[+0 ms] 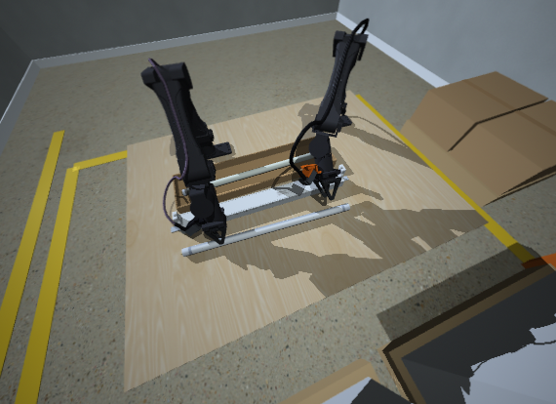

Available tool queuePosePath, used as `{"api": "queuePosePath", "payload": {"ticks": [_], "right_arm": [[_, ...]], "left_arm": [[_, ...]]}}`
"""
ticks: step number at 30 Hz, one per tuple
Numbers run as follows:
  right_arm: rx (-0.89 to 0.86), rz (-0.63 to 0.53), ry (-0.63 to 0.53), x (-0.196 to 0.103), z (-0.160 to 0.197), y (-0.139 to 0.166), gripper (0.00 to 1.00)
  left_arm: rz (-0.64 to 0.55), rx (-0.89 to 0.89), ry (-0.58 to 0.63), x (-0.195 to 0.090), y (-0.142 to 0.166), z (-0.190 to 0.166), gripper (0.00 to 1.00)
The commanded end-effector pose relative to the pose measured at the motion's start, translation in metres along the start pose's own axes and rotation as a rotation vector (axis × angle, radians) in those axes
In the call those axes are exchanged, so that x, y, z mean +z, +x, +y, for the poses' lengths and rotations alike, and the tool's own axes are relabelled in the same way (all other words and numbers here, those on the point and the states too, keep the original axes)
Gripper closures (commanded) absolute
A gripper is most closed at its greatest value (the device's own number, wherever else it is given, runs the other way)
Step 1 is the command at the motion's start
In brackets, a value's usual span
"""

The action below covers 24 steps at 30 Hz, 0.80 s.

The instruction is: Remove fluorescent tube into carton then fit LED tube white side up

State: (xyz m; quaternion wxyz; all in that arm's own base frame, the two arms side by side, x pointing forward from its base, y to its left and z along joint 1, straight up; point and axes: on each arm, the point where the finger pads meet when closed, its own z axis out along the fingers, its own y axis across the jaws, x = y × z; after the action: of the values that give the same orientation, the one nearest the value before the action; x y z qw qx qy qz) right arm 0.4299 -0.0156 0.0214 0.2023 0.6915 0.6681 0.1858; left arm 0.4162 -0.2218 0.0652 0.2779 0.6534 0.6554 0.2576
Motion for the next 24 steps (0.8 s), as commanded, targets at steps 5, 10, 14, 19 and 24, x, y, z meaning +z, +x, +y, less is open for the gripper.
{"api": "queuePosePath", "payload": {"ticks": [5, 10, 14, 19, 24], "right_arm": [[-0.003, -0.022, -0.034, -0.004, 0.012, -0.006, 0.89], [-0.003, -0.022, -0.034, -0.004, 0.012, -0.006, 0.89], [-0.003, -0.022, -0.034, -0.004, 0.012, -0.006, 0.89], [-0.003, -0.022, -0.034, -0.004, 0.012, -0.006, 0.89], [-0.003, -0.022, -0.034, -0.004, 0.012, -0.006, 0.89]], "left_arm": [[-0.021, -0.03, -0.043, -0.011, -0.004, 0.016, 0.51], [-0.018, -0.027, -0.037, -0.011, -0.003, 0.013, 0.51], [-0.022, -0.029, -0.043, -0.012, -0.005, 0.016, 0.51], [-0.021, -0.028, -0.041, -0.012, -0.004, 0.015, 0.51], [-0.02, -0.026, -0.039, -0.012, -0.004, 0.014, 0.51]]}}
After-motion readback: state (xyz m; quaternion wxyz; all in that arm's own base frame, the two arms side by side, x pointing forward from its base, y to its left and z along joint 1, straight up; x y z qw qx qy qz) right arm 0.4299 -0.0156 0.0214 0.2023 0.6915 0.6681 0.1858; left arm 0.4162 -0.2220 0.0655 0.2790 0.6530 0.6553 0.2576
